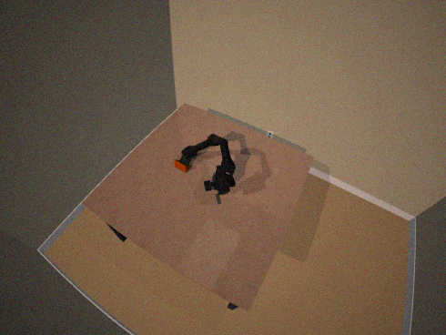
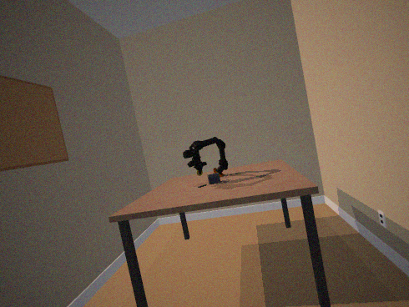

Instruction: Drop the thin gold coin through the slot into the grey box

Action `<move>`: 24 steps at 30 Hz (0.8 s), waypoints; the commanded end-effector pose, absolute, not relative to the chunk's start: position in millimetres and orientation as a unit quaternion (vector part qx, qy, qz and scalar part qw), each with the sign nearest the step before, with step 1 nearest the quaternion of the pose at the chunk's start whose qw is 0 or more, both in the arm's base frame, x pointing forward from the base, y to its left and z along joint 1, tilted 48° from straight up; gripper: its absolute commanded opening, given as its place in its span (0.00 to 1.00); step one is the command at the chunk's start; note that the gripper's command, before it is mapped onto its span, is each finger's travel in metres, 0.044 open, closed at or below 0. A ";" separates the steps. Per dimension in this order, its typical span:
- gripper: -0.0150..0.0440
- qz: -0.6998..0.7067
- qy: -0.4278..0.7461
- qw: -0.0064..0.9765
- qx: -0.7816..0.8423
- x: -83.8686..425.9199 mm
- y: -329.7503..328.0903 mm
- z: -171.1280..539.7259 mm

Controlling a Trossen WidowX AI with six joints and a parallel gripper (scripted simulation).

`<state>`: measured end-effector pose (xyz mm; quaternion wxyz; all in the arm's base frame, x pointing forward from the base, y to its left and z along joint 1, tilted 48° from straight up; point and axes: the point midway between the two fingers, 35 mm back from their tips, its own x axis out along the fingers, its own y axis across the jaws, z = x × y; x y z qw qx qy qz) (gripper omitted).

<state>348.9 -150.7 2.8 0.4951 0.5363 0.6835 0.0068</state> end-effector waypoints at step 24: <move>0.25 -0.131 0.671 0.380 0.623 343.7 -141.1 22.2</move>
